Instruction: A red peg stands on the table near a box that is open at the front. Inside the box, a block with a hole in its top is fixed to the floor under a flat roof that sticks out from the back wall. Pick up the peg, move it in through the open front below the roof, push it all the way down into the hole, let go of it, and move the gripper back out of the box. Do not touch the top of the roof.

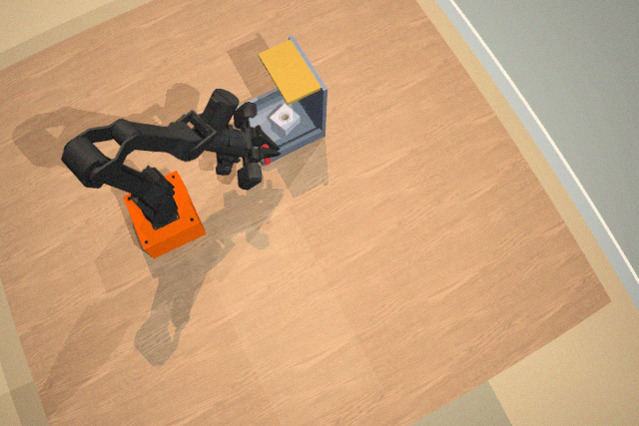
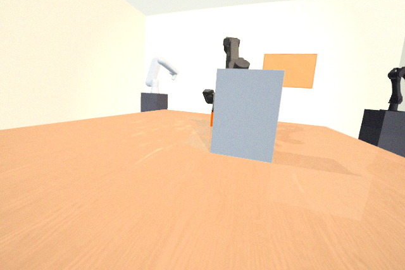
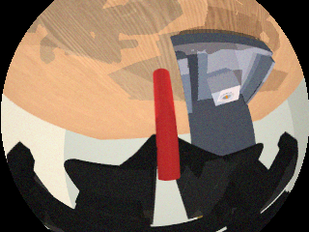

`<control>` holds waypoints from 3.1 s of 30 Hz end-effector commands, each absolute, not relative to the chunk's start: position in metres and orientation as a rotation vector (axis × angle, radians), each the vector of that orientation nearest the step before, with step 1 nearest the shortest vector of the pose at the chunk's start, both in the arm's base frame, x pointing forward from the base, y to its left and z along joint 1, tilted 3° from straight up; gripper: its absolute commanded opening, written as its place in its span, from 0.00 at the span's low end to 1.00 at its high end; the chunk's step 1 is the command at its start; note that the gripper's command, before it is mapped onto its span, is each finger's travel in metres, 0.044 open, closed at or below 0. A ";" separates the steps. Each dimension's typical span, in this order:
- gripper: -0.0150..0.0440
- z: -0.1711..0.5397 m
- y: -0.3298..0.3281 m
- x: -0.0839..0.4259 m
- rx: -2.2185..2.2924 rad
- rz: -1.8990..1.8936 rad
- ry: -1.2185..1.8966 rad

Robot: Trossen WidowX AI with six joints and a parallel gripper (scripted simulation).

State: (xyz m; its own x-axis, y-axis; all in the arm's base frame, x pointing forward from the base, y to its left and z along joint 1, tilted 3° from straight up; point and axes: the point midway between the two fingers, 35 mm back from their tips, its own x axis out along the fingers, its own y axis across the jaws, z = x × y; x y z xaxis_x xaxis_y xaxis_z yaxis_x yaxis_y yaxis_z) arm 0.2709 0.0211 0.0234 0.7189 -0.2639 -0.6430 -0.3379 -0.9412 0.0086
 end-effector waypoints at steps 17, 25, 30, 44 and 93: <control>0.25 0.024 0.071 0.287 -2.860 1.038 0.335; 0.25 0.023 0.092 0.290 -2.878 1.044 0.269; 0.25 0.023 0.106 0.292 -2.889 1.048 0.227; 0.25 0.022 0.116 0.312 -2.897 1.048 0.198; 0.25 0.021 0.116 0.351 -2.899 1.044 0.198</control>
State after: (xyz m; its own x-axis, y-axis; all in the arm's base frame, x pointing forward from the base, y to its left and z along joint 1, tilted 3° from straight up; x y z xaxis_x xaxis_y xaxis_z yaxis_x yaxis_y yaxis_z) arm 0.3481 0.1152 0.0206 0.7628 -0.1052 -0.6380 -0.1426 -0.9898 -0.0073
